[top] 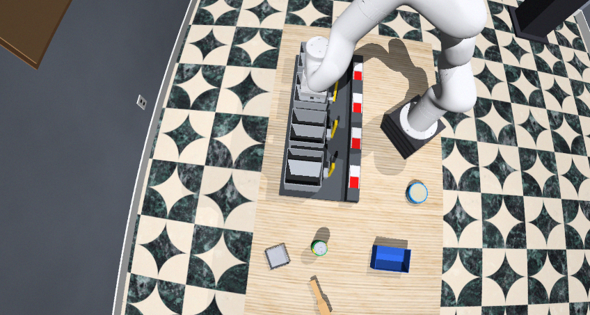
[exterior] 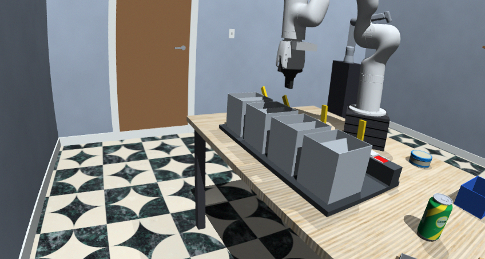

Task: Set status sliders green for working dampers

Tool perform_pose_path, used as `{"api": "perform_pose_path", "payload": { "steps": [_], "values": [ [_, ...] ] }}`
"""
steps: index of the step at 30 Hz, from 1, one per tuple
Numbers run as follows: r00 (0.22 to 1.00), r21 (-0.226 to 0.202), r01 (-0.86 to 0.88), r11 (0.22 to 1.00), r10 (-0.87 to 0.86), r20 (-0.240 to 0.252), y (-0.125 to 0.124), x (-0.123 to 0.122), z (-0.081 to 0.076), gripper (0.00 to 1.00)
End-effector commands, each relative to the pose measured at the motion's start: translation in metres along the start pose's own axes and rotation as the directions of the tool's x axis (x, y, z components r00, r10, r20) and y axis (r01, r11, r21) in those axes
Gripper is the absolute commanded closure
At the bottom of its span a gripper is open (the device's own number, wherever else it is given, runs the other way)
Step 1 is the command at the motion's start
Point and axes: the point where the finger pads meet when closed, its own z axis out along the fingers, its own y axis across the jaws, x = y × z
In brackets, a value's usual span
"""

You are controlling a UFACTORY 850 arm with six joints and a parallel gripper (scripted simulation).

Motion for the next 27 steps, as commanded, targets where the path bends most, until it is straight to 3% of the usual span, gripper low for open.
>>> {"api": "perform_pose_path", "payload": {
  "steps": [1, 24, 27],
  "values": [
    [1.0, -0.002, 0.0, 1.0, 0.0, 0.0, 0.001, 0.0, 0.0, 1.0],
    [1.0, -0.002, 0.0, 1.0, 0.0, 0.0, 0.001, 0.0, 0.008, 1.0],
    [1.0, -0.001, 0.0, 1.0, 0.0, -0.001, -0.014, 0.0, 0.009, 1.0]
  ]
}}
